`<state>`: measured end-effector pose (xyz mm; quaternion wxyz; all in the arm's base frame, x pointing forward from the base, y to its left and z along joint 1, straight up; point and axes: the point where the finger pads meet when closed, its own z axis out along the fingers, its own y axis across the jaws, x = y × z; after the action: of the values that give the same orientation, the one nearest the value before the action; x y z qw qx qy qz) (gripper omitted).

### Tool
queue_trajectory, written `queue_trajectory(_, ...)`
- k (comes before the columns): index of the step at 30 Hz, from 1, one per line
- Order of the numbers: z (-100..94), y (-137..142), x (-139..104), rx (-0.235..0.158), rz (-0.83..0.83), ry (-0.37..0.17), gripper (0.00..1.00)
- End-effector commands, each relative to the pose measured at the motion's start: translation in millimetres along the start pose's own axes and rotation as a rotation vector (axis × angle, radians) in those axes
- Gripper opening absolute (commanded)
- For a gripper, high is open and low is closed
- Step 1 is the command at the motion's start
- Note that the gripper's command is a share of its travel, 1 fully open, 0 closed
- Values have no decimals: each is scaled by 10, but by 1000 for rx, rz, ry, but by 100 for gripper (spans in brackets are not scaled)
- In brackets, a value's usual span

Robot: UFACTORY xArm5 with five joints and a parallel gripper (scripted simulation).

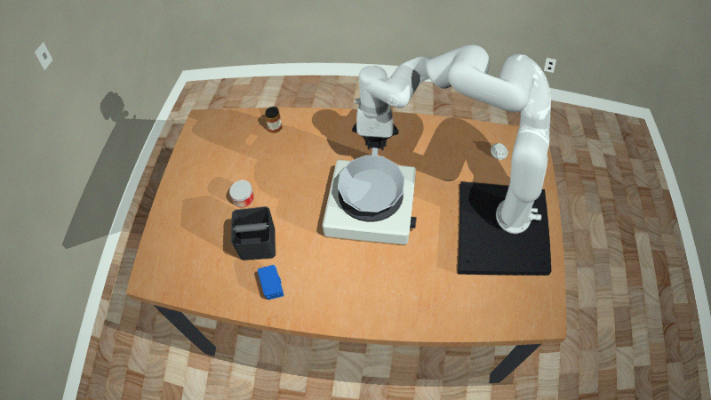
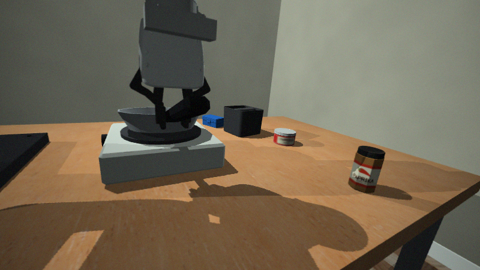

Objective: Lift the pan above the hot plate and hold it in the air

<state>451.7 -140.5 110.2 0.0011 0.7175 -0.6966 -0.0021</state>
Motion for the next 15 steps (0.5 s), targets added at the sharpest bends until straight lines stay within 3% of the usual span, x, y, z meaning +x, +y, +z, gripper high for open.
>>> queue_trajectory(1,-58,-13,5,5,0,2,0)
queue_trajectory(15,-201,-3,1,5,0,2,0)
